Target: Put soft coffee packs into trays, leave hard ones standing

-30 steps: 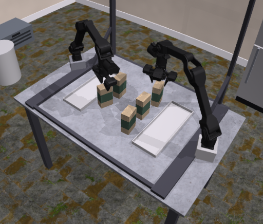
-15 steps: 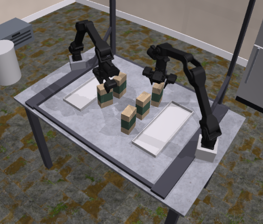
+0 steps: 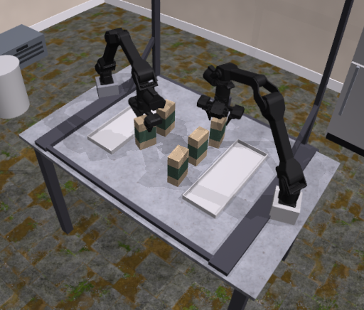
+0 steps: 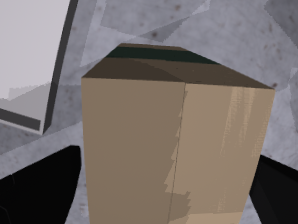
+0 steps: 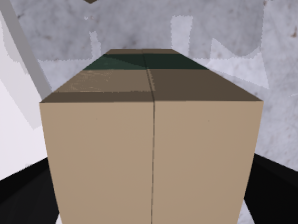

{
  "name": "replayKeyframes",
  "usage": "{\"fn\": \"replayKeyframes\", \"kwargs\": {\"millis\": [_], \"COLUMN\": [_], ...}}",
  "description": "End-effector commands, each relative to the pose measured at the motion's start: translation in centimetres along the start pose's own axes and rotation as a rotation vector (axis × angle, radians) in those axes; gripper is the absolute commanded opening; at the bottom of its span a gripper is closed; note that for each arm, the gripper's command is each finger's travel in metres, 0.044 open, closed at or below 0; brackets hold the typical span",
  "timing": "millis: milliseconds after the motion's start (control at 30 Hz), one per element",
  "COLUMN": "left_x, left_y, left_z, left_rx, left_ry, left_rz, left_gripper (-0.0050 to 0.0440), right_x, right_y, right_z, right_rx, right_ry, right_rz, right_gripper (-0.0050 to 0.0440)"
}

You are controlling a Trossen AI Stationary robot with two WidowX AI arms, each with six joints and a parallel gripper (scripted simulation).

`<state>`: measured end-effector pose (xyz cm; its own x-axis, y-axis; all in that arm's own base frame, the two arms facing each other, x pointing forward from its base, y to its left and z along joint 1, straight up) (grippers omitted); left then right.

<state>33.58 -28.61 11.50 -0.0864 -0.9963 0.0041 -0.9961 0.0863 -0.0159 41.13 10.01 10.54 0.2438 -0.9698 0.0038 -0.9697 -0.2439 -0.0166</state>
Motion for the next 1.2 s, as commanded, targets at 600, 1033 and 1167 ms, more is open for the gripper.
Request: {"fn": "replayKeyframes", "kwargs": {"millis": [600,1033,1167], "left_x": [0.0,0.0,0.0], "left_y": [0.1,0.1,0.1], "left_z": [1.9,1.9,1.9], "left_rx": [0.009,0.01,0.01], "left_ry": [0.014,0.014,0.014], "left_rz": [-0.006,-0.006,-0.006], "left_gripper": [0.0354,0.0354,0.0354], "right_x": [-0.1,-0.1,-0.1], "right_y": [0.0,0.0,0.0], "right_z": [1.5,1.5,1.5], "right_rx": [0.011,0.011,0.011], "right_ry": [-0.004,-0.004,-0.004], "right_rz": [0.002,0.002,0.002], "right_gripper": [0.0358,0.0358,0.0358]}}
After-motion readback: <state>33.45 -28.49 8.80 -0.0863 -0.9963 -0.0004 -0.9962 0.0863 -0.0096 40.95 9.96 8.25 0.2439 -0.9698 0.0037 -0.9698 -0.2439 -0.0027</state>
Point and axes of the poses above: on each arm, the point midway between the two fingers, 35 mm back from their tips, its own z axis out along the fingers, its own y axis across the jaws, x = y × z, the point moved 5 cm from there along -z, back along the fingers
